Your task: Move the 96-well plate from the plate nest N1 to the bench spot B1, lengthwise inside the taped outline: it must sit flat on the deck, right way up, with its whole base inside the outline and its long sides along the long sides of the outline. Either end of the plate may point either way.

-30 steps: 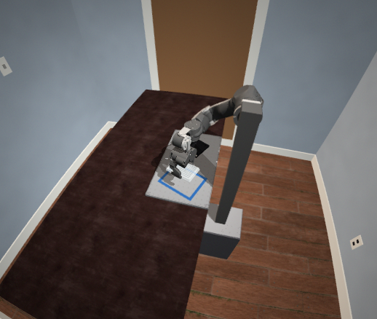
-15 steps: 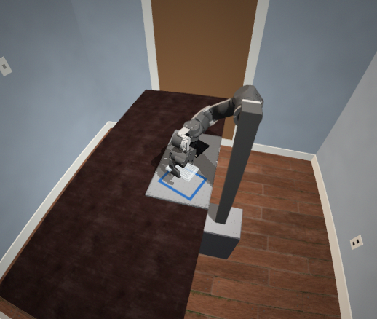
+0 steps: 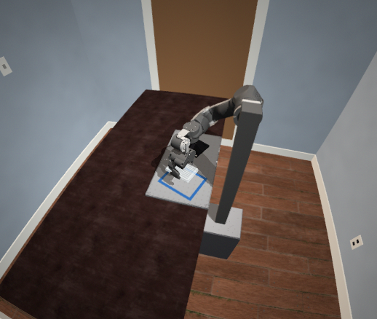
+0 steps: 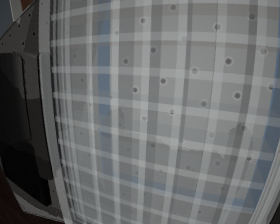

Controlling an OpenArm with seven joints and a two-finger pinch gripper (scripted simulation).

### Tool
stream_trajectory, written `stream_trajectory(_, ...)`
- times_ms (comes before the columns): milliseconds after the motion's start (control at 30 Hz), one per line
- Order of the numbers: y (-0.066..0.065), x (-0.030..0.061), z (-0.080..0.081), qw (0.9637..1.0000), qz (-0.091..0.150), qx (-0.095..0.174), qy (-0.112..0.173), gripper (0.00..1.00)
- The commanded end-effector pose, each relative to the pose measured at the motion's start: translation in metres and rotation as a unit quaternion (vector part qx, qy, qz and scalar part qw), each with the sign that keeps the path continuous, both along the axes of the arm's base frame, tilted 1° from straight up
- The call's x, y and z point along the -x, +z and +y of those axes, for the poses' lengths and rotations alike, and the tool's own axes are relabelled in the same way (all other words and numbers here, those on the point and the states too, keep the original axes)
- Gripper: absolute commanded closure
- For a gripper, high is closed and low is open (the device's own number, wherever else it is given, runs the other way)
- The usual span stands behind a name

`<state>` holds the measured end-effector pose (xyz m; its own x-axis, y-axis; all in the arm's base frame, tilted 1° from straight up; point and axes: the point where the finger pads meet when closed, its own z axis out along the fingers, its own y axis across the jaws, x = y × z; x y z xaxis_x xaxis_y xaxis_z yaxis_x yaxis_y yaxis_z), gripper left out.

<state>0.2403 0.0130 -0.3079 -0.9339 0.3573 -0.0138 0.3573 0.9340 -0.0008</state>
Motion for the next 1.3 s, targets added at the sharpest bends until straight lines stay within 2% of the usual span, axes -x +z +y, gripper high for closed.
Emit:
stream_trajectory(0,-0.011,0.0013,0.001,1.0,-0.001,-0.003,0.005,1.0)
stream_trajectory(67,-0.023,0.0017,0.001,1.0,-0.001,-0.003,0.006,1.0)
stream_trajectory(467,-0.023,0.0017,0.001,1.0,-0.001,-0.003,0.006,1.0)
stream_trajectory(633,-0.056,0.0014,-0.001,1.0,-0.001,-0.003,0.007,1.0)
stream_trajectory(1033,-0.056,0.0014,-0.001,1.0,-0.001,-0.003,0.007,1.0)
stream_trajectory(1267,-0.065,-0.0009,-0.001,1.0,-0.001,-0.003,0.006,1.0)
